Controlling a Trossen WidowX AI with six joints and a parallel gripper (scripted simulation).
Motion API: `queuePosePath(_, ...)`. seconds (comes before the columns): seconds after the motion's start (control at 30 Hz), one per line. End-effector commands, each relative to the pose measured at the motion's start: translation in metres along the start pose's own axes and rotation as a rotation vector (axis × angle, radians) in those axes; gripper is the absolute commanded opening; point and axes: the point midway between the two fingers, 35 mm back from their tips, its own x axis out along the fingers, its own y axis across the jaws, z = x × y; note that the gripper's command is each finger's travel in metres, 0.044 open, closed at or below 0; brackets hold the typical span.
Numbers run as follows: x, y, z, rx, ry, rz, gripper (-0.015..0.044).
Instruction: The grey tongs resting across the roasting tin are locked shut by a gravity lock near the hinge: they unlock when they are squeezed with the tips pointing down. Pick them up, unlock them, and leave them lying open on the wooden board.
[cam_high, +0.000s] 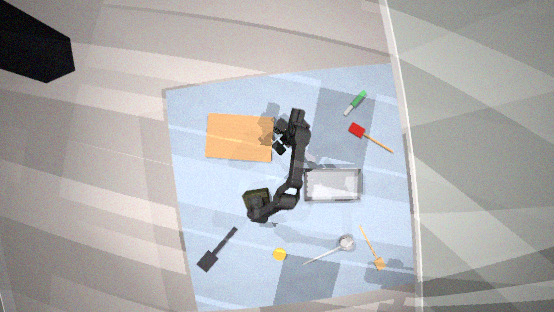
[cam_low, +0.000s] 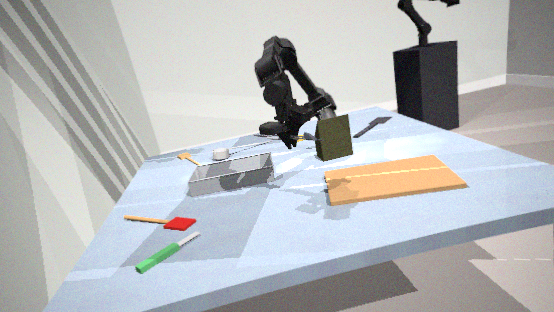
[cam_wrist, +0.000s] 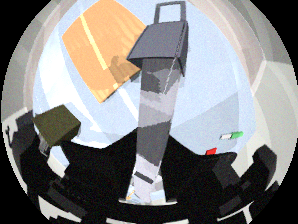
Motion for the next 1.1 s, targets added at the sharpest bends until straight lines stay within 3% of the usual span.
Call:
queuePosePath(0.0, -0.007, 0.007, 0.020, -0.052, -0.011, -0.014, -0.0150)
queuePosePath(1.07, -0.012, 0.158, 0.186, -0.635, -0.026, -0.015, -0.0150)
